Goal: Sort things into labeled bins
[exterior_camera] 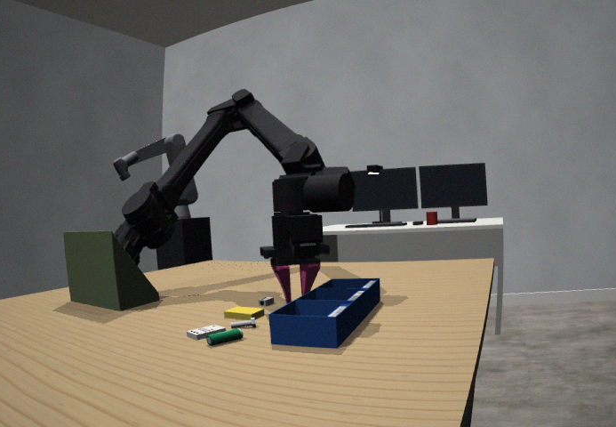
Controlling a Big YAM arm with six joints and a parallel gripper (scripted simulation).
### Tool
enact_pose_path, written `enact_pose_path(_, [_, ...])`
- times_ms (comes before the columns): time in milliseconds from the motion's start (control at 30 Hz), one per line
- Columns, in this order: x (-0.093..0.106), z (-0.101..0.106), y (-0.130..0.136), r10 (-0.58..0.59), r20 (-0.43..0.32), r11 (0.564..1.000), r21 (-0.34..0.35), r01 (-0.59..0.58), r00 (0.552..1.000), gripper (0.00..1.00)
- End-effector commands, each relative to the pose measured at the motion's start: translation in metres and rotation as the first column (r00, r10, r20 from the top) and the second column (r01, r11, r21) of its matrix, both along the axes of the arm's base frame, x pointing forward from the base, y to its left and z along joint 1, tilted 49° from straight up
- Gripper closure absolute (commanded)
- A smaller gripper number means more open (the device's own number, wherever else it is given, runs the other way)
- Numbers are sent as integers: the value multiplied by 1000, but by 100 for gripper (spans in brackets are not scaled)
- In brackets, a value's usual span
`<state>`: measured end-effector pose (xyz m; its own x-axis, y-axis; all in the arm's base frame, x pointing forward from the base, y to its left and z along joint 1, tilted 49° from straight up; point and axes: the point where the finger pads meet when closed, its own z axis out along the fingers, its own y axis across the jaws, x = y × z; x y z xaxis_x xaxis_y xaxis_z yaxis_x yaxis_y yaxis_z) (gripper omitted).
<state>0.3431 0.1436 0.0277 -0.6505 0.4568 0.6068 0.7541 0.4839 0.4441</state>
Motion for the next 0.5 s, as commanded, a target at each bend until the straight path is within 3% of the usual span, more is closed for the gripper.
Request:
enact_pose_path(0, [10, 5, -4, -12, 28, 1000, 0, 12, 1000, 79])
enact_pose_path(200, [10, 5, -4, -12, 28, 1000, 0, 12, 1000, 79])
enact_pose_path(233, [7, 10, -13, -22, 29, 1000, -1, 22, 999, 79])
enact_pose_path(300, [21, 21, -18, -22, 58, 1000, -1, 22, 998, 79])
enact_pose_path(467, [22, 33, -31, -22, 59, 1000, -2, 22, 998, 79])
